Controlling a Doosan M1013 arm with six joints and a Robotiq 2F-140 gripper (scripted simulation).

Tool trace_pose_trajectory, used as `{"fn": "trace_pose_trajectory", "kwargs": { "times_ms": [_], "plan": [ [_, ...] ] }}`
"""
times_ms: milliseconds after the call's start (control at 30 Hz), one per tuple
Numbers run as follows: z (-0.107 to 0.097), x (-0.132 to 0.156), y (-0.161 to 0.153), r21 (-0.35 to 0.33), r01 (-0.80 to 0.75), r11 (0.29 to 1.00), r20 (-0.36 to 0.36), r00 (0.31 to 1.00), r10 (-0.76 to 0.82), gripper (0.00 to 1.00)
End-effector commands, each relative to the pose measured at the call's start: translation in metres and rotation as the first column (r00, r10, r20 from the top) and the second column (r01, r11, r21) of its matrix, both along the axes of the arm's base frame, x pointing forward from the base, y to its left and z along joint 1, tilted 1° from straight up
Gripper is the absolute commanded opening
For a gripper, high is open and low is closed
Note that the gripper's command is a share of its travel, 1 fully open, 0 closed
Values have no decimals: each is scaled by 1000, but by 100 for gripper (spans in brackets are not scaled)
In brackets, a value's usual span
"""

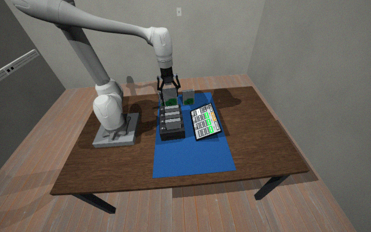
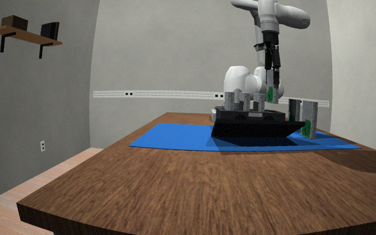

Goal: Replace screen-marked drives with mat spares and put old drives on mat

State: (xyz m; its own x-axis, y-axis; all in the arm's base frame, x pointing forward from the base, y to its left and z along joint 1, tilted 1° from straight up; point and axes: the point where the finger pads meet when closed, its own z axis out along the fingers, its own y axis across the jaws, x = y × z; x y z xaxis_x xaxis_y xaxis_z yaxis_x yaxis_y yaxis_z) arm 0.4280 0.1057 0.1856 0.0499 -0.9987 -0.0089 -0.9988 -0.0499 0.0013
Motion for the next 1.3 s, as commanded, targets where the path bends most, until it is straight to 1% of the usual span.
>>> {"fn": "trace_pose_trajectory", "kwargs": {
  "times_ms": [0,367,667,1267],
  "plan": [
    [-5,0,0,1,0,1000,1,1000,0,10],
    [-20,0,0,1,0,1000,1,1000,0,10],
    [-26,0,0,1,0,1000,1,1000,0,10],
    [-30,0,0,1,0,1000,1,1000,0,10]
  ]
}}
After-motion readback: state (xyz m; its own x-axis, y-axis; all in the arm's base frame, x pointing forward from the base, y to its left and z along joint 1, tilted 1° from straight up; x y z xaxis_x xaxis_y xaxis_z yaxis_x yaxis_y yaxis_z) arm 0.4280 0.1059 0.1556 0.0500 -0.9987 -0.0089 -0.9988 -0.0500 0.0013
